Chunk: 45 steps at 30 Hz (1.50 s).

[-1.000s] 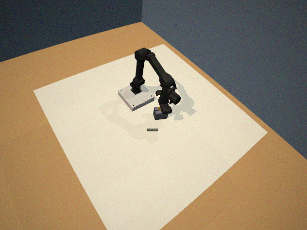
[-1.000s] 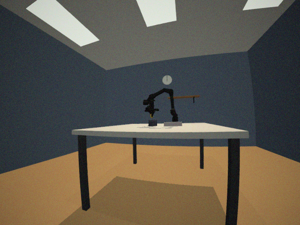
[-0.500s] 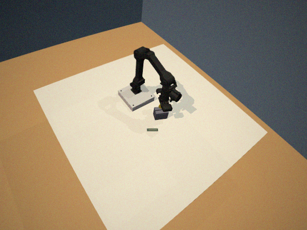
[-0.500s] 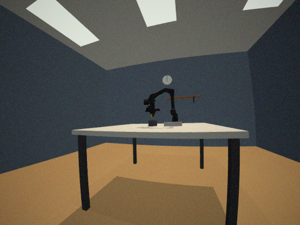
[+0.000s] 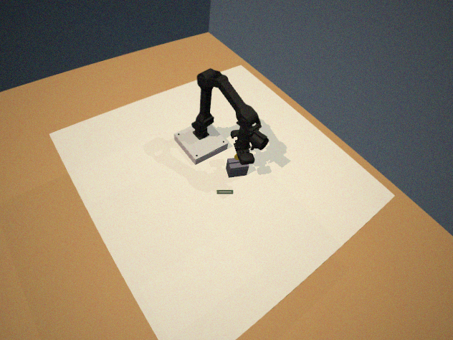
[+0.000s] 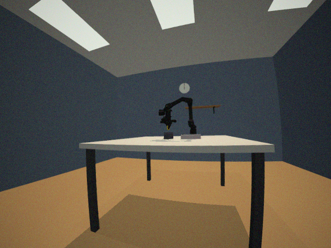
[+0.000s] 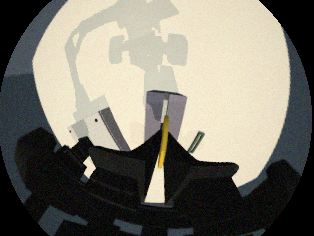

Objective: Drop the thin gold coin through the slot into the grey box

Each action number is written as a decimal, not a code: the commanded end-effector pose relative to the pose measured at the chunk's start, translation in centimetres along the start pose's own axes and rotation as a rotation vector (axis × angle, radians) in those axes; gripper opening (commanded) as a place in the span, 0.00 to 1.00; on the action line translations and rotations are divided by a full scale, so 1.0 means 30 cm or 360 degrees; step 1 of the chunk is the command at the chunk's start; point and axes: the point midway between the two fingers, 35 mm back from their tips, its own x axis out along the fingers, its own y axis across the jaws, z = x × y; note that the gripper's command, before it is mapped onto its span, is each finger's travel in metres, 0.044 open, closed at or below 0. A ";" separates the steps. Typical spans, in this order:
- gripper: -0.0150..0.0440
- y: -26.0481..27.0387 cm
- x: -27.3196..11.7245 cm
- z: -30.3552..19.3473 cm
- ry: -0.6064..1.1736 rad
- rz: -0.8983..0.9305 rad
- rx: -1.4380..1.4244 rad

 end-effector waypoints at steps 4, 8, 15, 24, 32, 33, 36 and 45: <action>0.26 0.007 0.006 -0.002 0.0000 0.0002 0.0010; 0.25 0.003 0.002 0.000 0.0000 -0.0001 0.0002; 0.25 0.002 0.006 0.000 0.0000 -0.0001 0.0002; 0.25 0.006 0.021 -0.005 0.0000 0.0000 -0.0005; 0.25 0.007 0.030 -0.005 0.0000 0.0000 -0.0006; 0.25 0.006 0.031 -0.005 0.0000 0.0000 -0.0005; 0.25 0.005 0.035 -0.004 0.0000 0.0000 -0.0004; 0.25 0.004 0.048 -0.004 0.0000 -0.0001 0.0000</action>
